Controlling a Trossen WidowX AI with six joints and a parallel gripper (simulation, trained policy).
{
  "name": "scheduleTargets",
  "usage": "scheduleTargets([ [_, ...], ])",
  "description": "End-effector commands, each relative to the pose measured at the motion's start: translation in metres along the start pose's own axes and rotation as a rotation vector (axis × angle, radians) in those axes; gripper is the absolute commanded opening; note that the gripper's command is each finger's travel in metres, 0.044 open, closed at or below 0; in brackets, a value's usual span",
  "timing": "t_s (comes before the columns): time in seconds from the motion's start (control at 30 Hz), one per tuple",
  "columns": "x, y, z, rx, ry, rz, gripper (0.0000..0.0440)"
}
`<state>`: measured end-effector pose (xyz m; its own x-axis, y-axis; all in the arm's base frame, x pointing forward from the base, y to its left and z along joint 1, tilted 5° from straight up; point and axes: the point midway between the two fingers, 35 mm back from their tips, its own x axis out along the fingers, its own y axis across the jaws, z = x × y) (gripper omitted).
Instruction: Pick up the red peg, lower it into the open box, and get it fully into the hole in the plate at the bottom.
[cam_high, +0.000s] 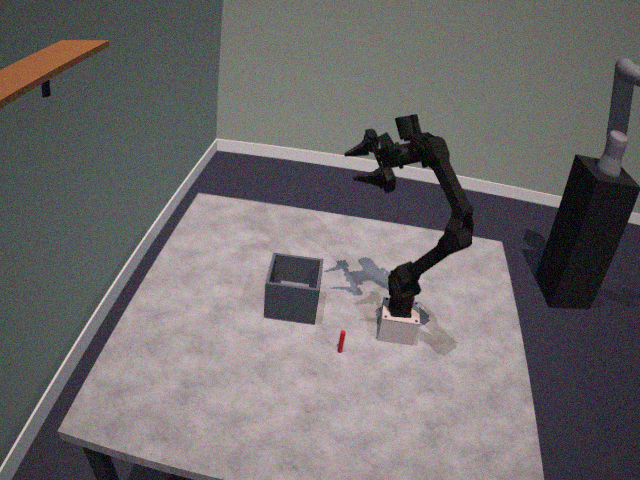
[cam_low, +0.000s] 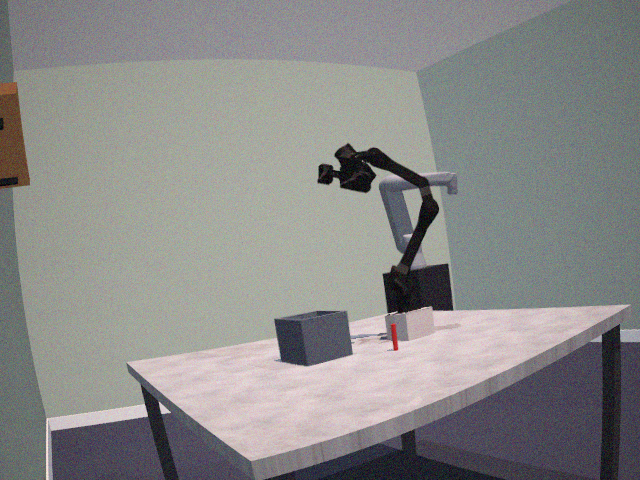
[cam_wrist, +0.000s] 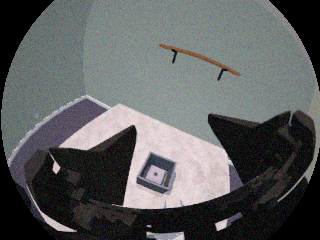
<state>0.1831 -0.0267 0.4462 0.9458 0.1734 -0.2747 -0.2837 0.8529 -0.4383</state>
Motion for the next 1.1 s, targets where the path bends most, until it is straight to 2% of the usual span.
scheduleTargets([
  [0.0, 0.001, 0.001, -0.001, 0.01, 0.005, 0.008, 0.0421],
  [0.07, 0.005, 0.006, -0.005, 0.051, 0.012, 0.045, 0.044],
  [0.53, 0.037, 0.036, -0.03, 0.466, 0.158, 0.236, 0.044],
  [1.07, 0.067, 0.086, -0.061, 0.893, 0.474, 0.364, 0.044],
])
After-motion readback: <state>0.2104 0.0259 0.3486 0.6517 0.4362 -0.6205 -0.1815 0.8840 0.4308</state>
